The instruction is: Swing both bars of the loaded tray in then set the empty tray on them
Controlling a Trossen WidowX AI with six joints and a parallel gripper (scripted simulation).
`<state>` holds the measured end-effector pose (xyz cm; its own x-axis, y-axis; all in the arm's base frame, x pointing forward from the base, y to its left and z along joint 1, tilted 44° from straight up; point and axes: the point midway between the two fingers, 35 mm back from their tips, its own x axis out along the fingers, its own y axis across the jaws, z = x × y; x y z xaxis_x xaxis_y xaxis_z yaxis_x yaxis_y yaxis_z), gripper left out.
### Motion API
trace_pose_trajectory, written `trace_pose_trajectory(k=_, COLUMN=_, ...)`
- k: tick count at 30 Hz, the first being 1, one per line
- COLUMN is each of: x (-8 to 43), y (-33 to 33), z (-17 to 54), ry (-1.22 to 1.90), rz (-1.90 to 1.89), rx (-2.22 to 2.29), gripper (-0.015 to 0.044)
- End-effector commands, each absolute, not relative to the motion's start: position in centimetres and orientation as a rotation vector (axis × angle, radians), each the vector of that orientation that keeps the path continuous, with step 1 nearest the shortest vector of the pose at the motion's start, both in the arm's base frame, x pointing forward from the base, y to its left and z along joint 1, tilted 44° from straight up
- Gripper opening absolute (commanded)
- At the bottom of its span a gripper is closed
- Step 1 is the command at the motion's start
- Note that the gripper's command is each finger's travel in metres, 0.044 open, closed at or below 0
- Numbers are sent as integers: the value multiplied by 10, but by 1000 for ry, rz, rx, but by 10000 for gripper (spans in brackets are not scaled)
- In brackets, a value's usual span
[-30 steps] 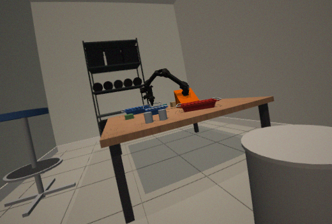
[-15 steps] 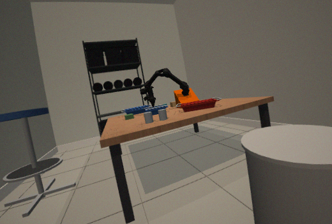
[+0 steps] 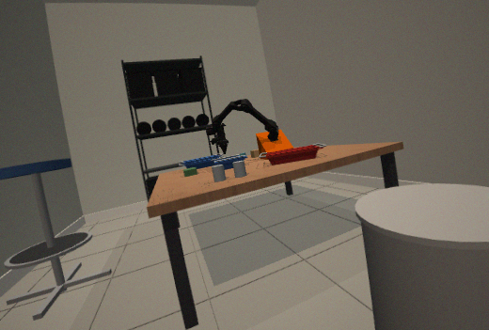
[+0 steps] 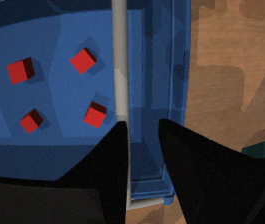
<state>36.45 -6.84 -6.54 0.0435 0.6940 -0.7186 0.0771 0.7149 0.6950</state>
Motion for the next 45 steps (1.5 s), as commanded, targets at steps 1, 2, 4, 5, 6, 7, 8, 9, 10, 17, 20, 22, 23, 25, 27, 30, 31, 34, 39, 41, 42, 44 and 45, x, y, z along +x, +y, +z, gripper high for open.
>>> trace_pose_trajectory(k=1, x=364, y=-70, z=-66, ry=1471, rz=525, rx=675, gripper=85)
trace_pose_trajectory(k=2, x=364, y=-70, z=-66, ry=1471, rz=525, rx=675, gripper=85)
trace_pose_trajectory(k=4, x=364, y=-70, z=-66, ry=1471, rz=525, rx=675, gripper=85)
trace_pose_trajectory(k=5, x=364, y=-70, z=-66, ry=1471, rz=525, rx=675, gripper=85)
trace_pose_trajectory(k=6, x=364, y=-70, z=-66, ry=1471, rz=525, rx=675, gripper=85)
trace_pose_trajectory(k=7, x=364, y=-70, z=-66, ry=1471, rz=525, rx=675, gripper=85)
trace_pose_trajectory(k=8, x=364, y=-70, z=-66, ry=1471, rz=525, rx=675, gripper=85)
trace_pose_trajectory(k=9, x=364, y=-70, z=-66, ry=1471, rz=525, rx=675, gripper=85)
trace_pose_trajectory(k=10, x=364, y=-70, z=-66, ry=1471, rz=525, rx=675, gripper=85)
trace_pose_trajectory(k=17, x=364, y=-70, z=-66, ry=1471, rz=525, rx=675, gripper=0)
trace_pose_trajectory(k=20, x=364, y=-70, z=-66, ry=1471, rz=525, rx=675, gripper=0)
trace_pose_trajectory(k=22, x=364, y=-70, z=-66, ry=1471, rz=525, rx=675, gripper=0)
trace_pose_trajectory(k=23, x=364, y=-69, z=-65, ry=1473, rz=529, rx=672, gripper=0)
trace_pose_trajectory(k=25, x=364, y=-69, z=-65, ry=1473, rz=529, rx=672, gripper=0)
trace_pose_trajectory(k=27, x=364, y=-69, z=-65, ry=1473, rz=529, rx=672, gripper=0)
trace_pose_trajectory(k=30, x=364, y=-69, z=-65, ry=1473, rz=529, rx=672, gripper=0)
trace_pose_trajectory(k=31, x=364, y=-69, z=-65, ry=1473, rz=529, rx=672, gripper=0)
trace_pose_trajectory(k=34, x=364, y=-69, z=-65, ry=1473, rz=529, rx=672, gripper=0)
trace_pose_trajectory(k=39, x=364, y=-69, z=-65, ry=1473, rz=529, rx=672, gripper=0)
trace_pose_trajectory(k=41, x=364, y=-69, z=-65, ry=1473, rz=529, rx=672, gripper=0)
trace_pose_trajectory(k=42, x=364, y=-69, z=-65, ry=1473, rz=529, rx=672, gripper=0)
trace_pose_trajectory(k=44, x=364, y=-69, z=-65, ry=1473, rz=529, rx=672, gripper=0)
trace_pose_trajectory(k=45, x=364, y=-69, z=-65, ry=1473, rz=529, rx=672, gripper=0)
